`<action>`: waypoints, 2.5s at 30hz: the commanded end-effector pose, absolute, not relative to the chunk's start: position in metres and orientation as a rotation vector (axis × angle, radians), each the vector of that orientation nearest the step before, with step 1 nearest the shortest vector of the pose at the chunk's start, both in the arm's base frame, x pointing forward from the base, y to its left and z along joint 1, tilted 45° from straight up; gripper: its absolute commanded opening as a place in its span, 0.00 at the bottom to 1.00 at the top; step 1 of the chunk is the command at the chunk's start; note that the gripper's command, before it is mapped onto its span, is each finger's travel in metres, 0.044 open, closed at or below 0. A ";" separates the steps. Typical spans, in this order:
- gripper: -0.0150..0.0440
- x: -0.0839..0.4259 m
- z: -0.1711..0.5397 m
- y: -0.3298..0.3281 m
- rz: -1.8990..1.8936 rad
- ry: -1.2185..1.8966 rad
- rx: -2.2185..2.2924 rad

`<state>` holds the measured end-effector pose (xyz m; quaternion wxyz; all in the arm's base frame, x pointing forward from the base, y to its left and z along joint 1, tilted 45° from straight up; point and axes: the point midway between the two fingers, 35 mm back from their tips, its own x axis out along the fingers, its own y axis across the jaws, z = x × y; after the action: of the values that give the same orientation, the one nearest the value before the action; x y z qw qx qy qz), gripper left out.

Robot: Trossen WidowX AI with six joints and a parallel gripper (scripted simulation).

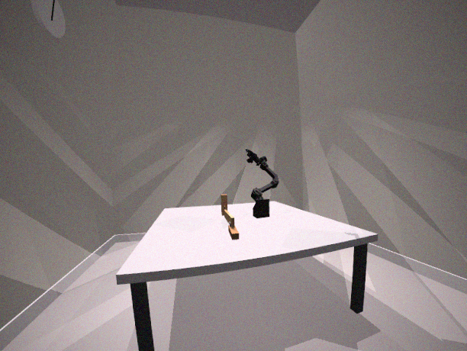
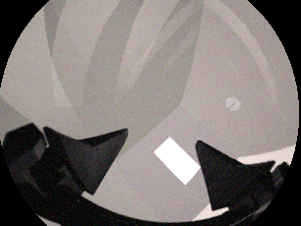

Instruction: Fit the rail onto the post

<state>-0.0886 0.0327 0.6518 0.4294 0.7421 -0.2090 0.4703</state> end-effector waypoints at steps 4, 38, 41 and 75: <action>1.00 0.024 0.636 0.006 0.767 -0.550 1.798; 1.00 0.357 0.243 -0.032 -0.389 0.764 -0.086; 1.00 0.353 0.199 -0.032 -0.328 0.955 -0.342; 1.00 0.288 0.037 -0.048 0.522 1.804 -1.573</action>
<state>0.2898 -0.0448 0.0409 -0.3436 0.6033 -0.6918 -0.1986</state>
